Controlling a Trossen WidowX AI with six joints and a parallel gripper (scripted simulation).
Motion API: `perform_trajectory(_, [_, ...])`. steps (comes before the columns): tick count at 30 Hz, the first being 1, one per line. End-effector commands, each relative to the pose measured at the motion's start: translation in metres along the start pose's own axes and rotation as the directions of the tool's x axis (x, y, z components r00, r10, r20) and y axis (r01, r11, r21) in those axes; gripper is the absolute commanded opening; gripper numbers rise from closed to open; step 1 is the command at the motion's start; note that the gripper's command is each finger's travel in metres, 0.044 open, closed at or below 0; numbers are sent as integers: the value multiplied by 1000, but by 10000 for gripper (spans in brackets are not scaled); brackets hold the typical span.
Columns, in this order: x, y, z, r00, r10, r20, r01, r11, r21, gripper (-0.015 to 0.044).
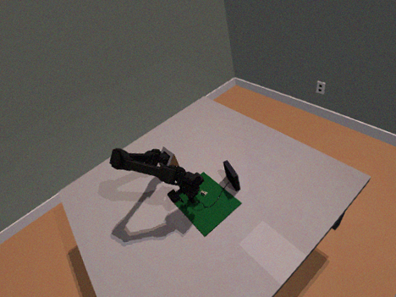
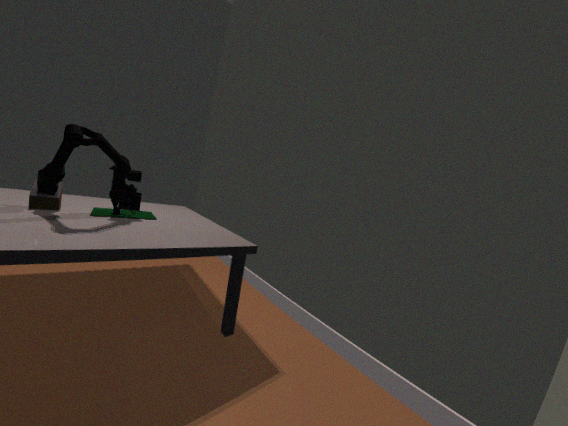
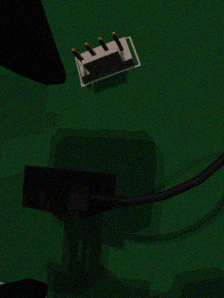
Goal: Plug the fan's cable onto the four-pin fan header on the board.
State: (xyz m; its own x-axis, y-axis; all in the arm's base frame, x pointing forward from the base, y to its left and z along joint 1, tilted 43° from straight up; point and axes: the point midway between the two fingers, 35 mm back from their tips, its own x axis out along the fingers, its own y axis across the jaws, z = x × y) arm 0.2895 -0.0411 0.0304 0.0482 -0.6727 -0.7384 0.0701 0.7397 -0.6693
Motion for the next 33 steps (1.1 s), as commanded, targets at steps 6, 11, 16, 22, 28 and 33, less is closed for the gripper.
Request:
perform_trajectory(6, [14,-1,0,1000,-5,0,5,1000,-6,440])
perform_trajectory(11, [22,-1,-1,1000,-6,0,6,1000,-6,440])
perform_trajectory(16, [28,-1,-1,1000,-7,0,7,1000,-6,440])
perform_trajectory(22, [25,-1,-1,1000,-3,-1,3,1000,0,282])
perform_trajectory(28, [25,-1,-1,1000,-3,-1,3,1000,0,125])
perform_trajectory(33, [25,-1,-1,1000,-3,-1,3,1000,0,13])
